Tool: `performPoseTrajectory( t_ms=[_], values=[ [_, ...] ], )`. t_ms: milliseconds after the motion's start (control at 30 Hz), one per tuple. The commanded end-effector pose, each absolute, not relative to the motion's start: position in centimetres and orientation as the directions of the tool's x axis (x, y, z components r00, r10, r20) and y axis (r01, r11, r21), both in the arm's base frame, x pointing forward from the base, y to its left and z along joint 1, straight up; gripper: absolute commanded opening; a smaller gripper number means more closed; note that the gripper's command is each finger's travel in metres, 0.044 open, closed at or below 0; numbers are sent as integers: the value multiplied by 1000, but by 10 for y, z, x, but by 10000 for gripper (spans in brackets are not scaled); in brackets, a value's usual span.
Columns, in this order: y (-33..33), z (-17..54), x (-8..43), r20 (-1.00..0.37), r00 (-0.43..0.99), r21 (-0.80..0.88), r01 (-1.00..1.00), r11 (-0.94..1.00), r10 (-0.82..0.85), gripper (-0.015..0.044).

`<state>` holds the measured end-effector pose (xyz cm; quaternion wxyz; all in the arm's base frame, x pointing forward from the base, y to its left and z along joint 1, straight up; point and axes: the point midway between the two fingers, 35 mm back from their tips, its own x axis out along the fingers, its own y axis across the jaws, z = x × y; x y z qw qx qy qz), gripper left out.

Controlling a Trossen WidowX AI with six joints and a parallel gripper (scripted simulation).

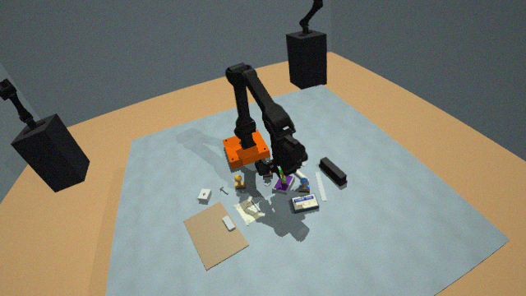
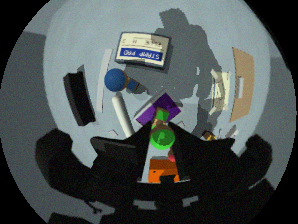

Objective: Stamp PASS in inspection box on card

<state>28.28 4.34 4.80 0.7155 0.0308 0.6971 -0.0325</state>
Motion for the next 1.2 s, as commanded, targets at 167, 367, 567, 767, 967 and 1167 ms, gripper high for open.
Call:
performPoseTrajectory(
  t_ms=[167,367,567,767,967,1167],
  values=[
    [43,42,282,-1000,23,-5,90,996,-7,0],
    [43,41,282,-1000,23,-5,90,996,-7,0],
    [43,40,282,-1000,23,-5,90,996,-7,0],
    [43,39,282,-1000,23,-5,90,996,-7,0],
    [43,37,282,-1000,23,-5,90,996,-7,0],
    [43,37,282,-1000,23,-5,90,996,-7,0]
  ],
)
